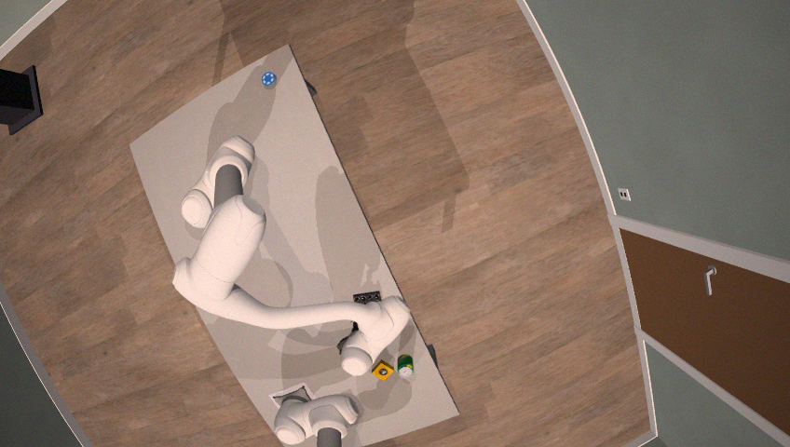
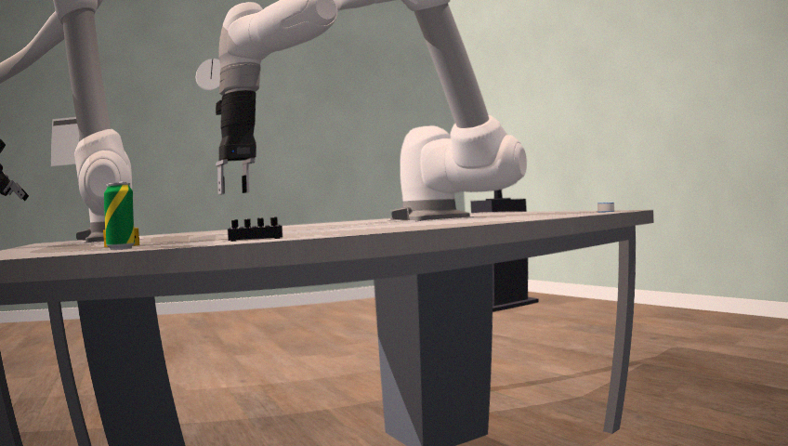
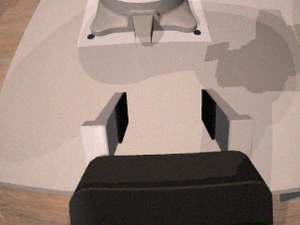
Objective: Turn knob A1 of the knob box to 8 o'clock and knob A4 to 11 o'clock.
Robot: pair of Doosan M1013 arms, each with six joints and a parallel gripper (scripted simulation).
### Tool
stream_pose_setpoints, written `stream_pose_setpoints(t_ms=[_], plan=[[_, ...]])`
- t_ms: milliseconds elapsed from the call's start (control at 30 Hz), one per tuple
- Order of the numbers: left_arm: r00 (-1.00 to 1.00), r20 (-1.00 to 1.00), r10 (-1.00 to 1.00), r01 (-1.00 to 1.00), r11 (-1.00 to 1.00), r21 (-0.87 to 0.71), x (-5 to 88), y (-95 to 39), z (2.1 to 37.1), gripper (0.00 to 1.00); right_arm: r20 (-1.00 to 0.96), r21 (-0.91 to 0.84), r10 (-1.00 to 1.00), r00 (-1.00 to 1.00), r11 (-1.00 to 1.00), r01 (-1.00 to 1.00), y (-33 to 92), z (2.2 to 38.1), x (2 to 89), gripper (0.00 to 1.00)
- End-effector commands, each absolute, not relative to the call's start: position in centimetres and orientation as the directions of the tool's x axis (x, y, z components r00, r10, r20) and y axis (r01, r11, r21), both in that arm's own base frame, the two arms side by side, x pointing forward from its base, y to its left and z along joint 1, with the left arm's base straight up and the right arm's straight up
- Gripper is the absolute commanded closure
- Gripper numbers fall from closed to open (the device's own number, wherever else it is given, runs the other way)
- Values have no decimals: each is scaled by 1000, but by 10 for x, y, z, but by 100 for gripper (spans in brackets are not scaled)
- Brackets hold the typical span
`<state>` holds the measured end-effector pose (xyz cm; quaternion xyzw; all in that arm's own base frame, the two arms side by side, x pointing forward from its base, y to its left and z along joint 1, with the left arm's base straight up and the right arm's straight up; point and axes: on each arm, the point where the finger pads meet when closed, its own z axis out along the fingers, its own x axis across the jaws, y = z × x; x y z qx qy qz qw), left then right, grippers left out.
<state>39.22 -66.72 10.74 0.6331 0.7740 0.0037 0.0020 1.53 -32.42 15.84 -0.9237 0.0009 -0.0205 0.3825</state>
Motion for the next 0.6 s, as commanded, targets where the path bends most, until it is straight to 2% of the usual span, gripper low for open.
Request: stream_pose_setpoints(t_ms=[0,300,333,567], plan=[[-83,-1,997,997,83,1,394,-667,107,0,38,-706,-17,999,-708,14,-324,159,15,0],[-47,-1,999,999,47,1,395,-666,106,0,38,-706,-17,999,-708,14,-324,159,15,0],[-47,-1,999,999,47,1,395,-666,106,54,38,-706,-17,999,-708,14,-324,159,15,0],[-47,-1,999,999,47,1,395,-666,106,54,38,-706,-17,999,-708,14,-324,159,15,0]])
